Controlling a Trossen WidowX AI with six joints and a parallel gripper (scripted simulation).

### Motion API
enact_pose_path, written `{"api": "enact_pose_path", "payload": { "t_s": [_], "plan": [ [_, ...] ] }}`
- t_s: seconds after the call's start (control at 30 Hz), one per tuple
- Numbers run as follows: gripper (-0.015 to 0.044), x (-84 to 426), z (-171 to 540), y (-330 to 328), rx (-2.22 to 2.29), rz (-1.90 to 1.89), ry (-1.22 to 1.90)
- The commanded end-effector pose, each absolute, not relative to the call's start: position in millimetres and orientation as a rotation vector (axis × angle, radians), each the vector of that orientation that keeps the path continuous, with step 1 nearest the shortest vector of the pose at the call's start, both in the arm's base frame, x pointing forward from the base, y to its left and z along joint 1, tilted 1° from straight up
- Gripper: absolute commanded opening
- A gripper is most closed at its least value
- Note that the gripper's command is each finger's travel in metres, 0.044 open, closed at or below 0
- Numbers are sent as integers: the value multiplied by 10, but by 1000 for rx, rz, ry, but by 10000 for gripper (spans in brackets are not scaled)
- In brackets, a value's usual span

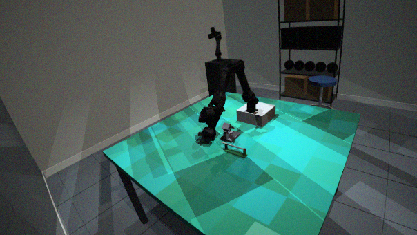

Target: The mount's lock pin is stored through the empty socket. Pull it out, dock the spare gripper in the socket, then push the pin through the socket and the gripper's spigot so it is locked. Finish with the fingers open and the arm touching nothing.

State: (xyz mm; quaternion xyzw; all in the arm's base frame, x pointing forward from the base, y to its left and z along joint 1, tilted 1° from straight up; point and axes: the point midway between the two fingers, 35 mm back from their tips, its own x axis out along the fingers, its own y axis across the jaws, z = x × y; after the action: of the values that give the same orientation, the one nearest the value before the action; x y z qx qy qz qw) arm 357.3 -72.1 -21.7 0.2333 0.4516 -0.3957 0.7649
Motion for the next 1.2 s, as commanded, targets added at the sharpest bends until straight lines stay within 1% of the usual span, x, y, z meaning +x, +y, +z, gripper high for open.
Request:
{"api": "enact_pose_path", "payload": {
  "t_s": [0.0, 0.5, 0.9, 1.17],
  "plan": [
    [0, 3668, 45, -728, 522, -850, 947],
    [0, 3586, 789, -736, 521, -851, 947],
    [0, 3567, 726, -736, 519, -854, 959],
    [0, 3407, 588, -753, 512, -814, 1082]
  ]
}}
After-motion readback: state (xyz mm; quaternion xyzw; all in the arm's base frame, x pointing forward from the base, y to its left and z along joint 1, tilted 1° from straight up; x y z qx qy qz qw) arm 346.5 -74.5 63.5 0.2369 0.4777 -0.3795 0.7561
